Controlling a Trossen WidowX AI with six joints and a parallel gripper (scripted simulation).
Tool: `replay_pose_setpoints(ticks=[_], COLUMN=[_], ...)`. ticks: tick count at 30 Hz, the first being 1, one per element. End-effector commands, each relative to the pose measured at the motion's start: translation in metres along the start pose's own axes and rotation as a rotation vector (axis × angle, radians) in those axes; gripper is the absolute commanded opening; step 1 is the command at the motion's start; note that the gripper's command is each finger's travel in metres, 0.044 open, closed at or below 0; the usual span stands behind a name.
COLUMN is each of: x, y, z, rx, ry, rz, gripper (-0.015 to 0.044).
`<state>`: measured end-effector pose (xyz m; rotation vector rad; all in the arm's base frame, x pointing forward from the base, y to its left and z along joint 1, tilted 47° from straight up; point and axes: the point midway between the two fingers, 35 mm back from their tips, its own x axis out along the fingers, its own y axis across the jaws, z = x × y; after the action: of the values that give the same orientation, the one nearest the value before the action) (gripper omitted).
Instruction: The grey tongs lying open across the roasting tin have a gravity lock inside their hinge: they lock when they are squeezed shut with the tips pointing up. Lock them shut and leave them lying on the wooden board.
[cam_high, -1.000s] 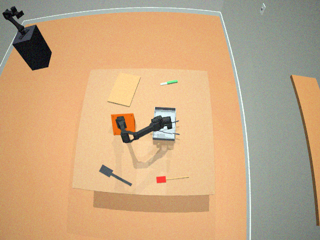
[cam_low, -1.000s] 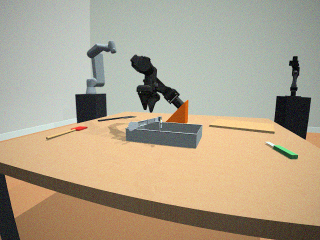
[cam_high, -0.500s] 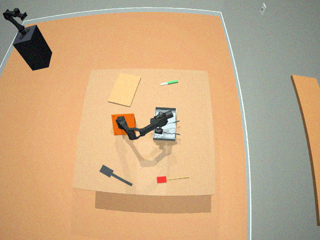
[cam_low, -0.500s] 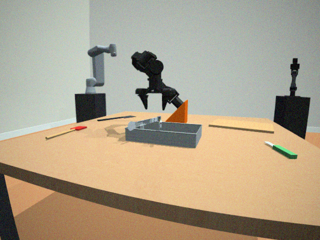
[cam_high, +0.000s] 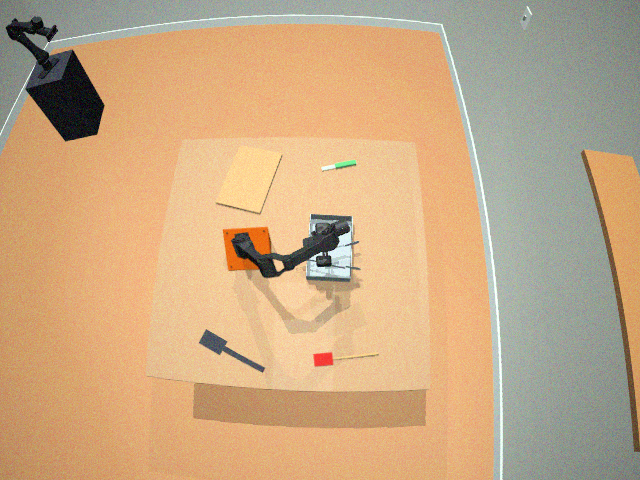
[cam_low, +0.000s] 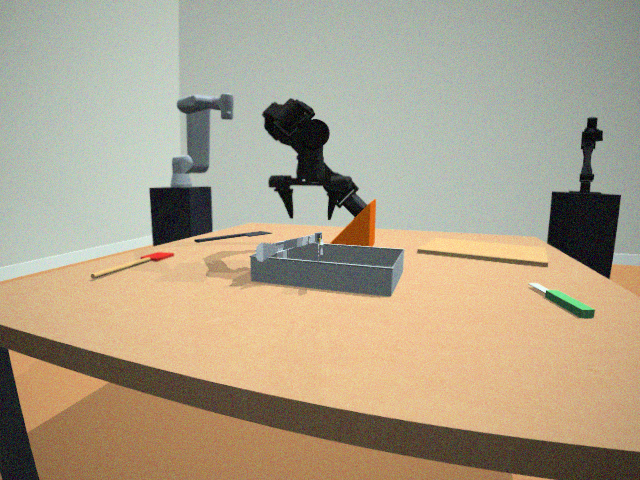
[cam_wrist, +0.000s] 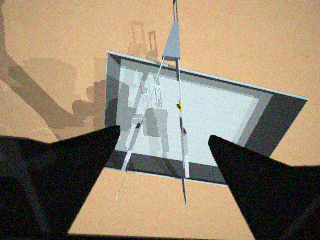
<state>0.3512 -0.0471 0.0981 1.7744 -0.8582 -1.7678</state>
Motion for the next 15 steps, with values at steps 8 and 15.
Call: replay_pose_setpoints(ticks=[8, 15], x=[0.008, 0.019], y=[-0.001, -0.001], z=[-0.003, -0.005], rx=[-0.002, -0.002], ry=[0.001, 0.001], rz=[-0.006, -0.007], gripper=[0.0440, 0.0440])
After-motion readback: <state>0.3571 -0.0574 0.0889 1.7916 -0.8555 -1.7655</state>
